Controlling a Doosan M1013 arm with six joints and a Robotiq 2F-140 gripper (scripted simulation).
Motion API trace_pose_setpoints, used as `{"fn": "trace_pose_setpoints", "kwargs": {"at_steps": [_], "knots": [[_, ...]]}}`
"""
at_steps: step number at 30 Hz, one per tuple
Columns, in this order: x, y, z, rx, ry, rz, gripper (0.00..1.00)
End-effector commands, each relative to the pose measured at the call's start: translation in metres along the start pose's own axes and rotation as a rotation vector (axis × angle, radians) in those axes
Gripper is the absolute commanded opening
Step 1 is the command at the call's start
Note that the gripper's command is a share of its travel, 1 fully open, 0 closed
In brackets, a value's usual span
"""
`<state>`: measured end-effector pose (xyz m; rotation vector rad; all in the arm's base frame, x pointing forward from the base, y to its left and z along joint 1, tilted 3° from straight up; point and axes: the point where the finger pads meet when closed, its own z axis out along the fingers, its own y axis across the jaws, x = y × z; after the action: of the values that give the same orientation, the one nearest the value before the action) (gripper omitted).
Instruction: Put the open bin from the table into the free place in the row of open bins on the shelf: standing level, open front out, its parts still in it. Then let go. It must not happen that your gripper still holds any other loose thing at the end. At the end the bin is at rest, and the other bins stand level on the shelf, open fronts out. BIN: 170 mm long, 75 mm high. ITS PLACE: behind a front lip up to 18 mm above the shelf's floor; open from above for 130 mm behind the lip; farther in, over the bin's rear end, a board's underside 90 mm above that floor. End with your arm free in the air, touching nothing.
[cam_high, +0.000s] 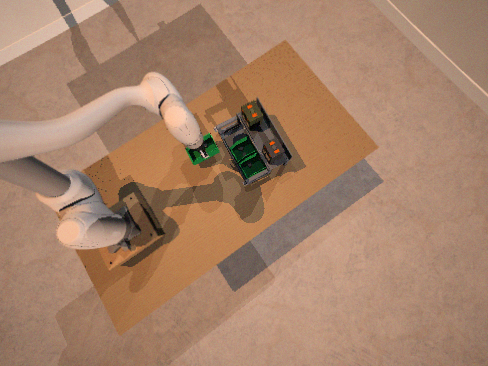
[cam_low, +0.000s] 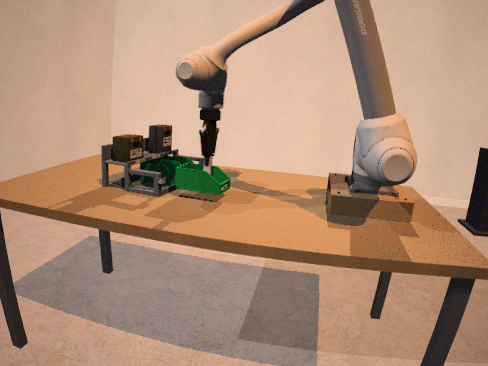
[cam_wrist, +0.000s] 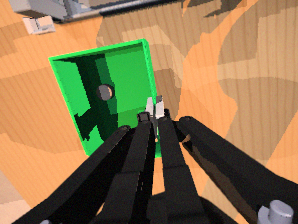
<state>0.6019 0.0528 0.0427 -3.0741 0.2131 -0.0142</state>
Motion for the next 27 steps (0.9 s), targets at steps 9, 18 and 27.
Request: {"fn": "trace_pose_setpoints", "kwargs": {"at_steps": [9,18,27], "knots": [[-0.0010,-0.0079,0.0001,0.000,0.000,0.007,0.00],[-0.0010,-0.0084,0.0001,0.000,0.000,0.008,0.00],[-0.0010,-0.0084,0.0001,0.000,0.000,0.008,0.00]]}}
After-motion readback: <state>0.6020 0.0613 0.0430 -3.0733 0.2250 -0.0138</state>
